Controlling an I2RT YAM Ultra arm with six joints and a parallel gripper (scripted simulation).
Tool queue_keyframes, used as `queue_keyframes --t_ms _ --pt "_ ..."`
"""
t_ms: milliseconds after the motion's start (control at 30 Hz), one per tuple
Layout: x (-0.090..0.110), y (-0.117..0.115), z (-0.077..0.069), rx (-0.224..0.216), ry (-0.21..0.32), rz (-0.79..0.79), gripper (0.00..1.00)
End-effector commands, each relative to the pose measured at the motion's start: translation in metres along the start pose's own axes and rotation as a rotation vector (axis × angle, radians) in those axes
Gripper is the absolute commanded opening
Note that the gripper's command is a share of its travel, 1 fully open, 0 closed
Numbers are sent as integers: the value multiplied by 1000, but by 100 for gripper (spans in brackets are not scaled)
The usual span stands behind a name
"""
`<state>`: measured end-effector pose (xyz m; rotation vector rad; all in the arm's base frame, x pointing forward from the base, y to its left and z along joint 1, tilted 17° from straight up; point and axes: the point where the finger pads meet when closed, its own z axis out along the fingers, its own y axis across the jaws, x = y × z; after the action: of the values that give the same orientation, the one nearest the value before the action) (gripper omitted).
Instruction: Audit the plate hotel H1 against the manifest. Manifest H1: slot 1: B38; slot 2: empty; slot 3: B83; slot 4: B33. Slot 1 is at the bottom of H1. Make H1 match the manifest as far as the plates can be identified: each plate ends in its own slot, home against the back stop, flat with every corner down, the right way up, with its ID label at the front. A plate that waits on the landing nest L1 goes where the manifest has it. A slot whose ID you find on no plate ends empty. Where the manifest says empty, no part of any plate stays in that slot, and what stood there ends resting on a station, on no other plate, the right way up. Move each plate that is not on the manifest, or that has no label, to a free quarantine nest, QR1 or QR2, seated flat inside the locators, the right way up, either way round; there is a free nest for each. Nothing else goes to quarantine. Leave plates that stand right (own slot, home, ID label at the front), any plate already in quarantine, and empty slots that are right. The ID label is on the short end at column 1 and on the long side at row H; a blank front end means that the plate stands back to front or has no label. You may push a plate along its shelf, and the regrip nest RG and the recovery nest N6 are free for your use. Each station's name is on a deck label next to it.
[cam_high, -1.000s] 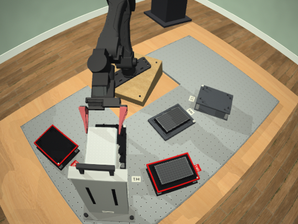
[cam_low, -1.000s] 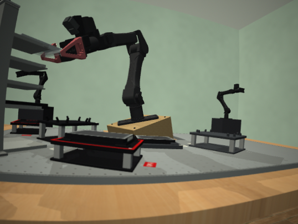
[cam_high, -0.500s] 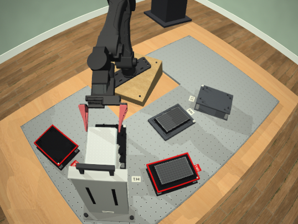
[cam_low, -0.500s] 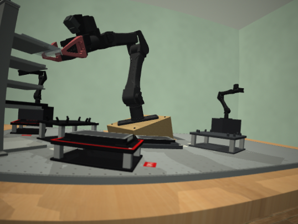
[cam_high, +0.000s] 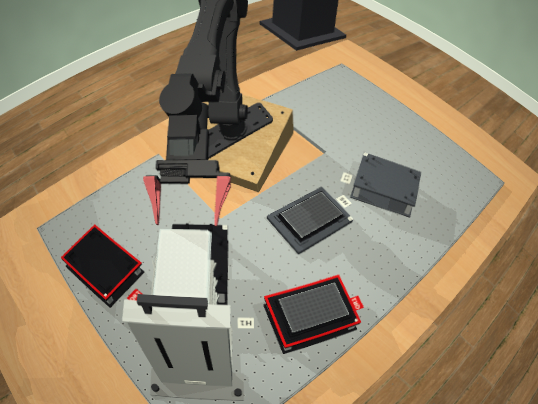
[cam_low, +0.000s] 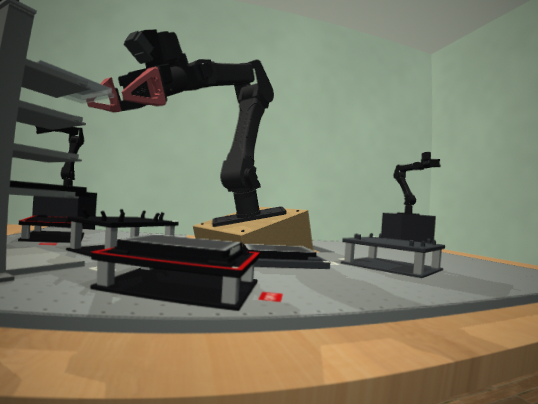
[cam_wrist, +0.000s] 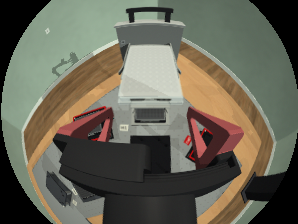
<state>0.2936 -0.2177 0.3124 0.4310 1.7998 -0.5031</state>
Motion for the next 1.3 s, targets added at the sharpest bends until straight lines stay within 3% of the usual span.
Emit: queue_keyframes --t_ms 0,1267 --pt "-2 0 -6 -1 -9 -2 100" --pt "25 0 -56 -1 -8 -3 100"
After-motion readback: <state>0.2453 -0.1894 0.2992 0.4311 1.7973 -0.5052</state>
